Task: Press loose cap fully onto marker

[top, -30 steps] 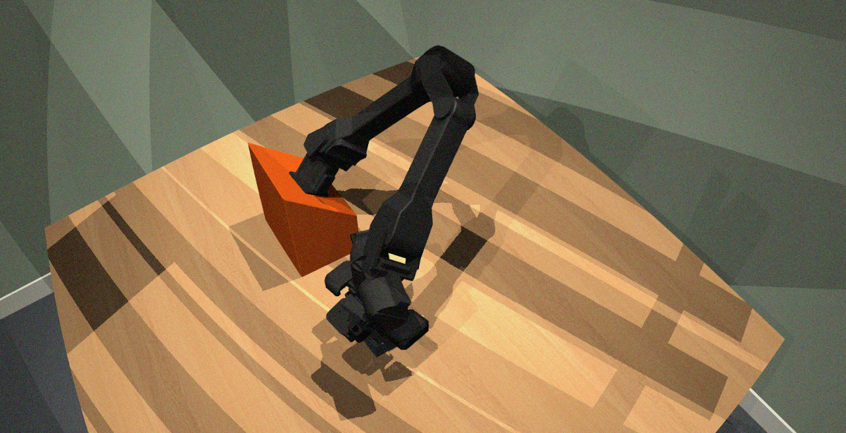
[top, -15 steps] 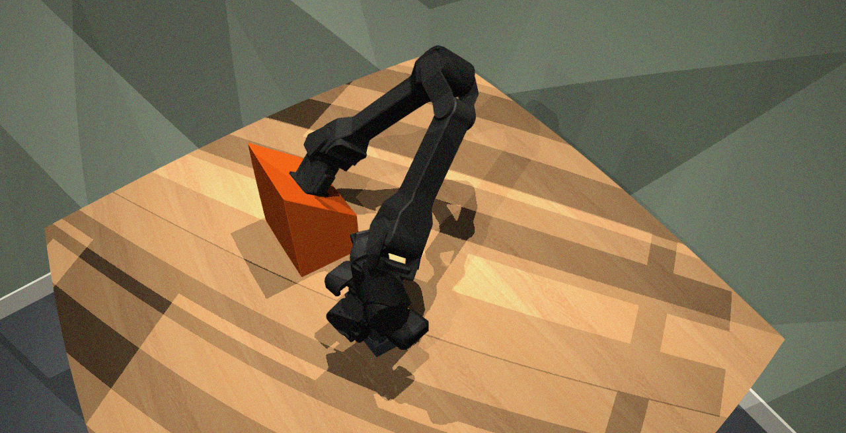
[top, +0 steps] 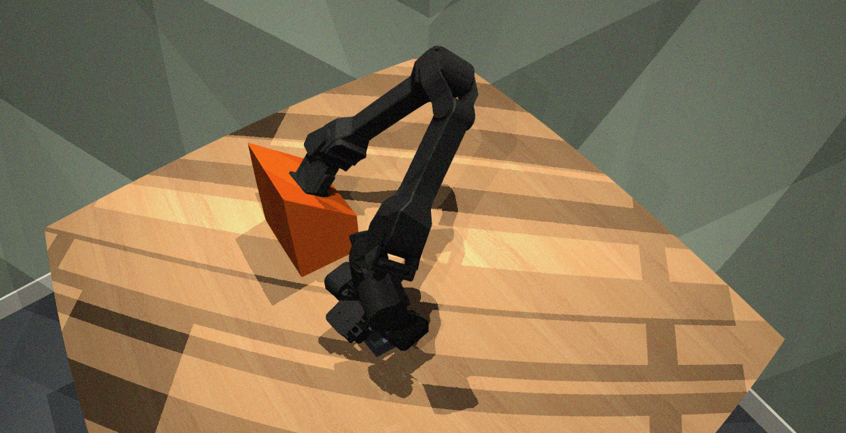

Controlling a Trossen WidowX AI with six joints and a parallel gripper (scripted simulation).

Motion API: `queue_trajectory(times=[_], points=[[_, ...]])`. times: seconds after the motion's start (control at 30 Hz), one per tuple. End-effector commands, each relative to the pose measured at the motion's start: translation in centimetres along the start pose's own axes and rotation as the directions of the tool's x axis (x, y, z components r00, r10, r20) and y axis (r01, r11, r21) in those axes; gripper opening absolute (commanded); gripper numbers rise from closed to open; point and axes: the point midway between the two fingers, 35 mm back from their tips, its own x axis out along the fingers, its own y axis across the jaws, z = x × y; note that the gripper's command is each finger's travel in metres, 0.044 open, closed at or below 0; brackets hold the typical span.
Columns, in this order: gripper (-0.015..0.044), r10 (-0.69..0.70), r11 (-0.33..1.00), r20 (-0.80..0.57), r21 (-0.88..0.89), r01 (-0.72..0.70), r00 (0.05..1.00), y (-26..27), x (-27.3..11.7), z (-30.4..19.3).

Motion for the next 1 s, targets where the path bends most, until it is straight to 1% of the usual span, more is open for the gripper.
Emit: queue_trajectory(times=[0.0,0.03,0.1,0.13,0.23,0.27,0.43,0.5,0.57,0.67,0.73,0.83,0.9,0.97], points=[[0.0420,-0.011,1.000,0.000,0.001,0.011,1.000,-0.2,0.1,-0.1],[0.0440,-0.011,1.000,0.000,0.001,0.011,1.000,-0.2,0.1,-0.1],[0.0440,-0.011,1.000,0.001,0.001,0.011,1.000,-0.2,-0.2,-0.1],[0.0440,-0.010,1.000,0.002,0.001,0.010,1.000,0.0,-1.1,0.0],[0.0440,-0.006,1.000,0.004,0.002,0.006,1.000,0.2,-6.2,0.1],[0.0440,-0.004,1.000,0.003,0.002,0.004,1.000,0.2,-7.2,0.0],[0.0440,-0.004,1.000,0.002,0.002,0.004,1.000,0.1,-7.5,0.0],[0.0387,-0.005,0.998,0.003,-0.058,0.005,1.000,0.2,-7.6,0.0],[0.0335,-0.008,0.975,0.003,-0.222,0.008,1.000,0.2,-7.9,-0.1],[0.0256,-0.012,0.877,0.004,-0.481,0.013,1.000,0.2,-8.4,-0.2],[0.0204,-0.015,0.773,0.004,-0.634,0.014,1.000,0.2,-8.8,-0.2],[0.0125,-0.020,0.570,0.004,-0.821,0.015,1.000,0.2,-9.3,-0.3],[0.0072,-0.023,0.409,0.004,-0.912,0.013,1.000,0.3,-9.6,-0.4],[0.0020,-0.026,0.253,0.004,-0.967,0.011,1.000,0.3,-9.9,-0.5]])
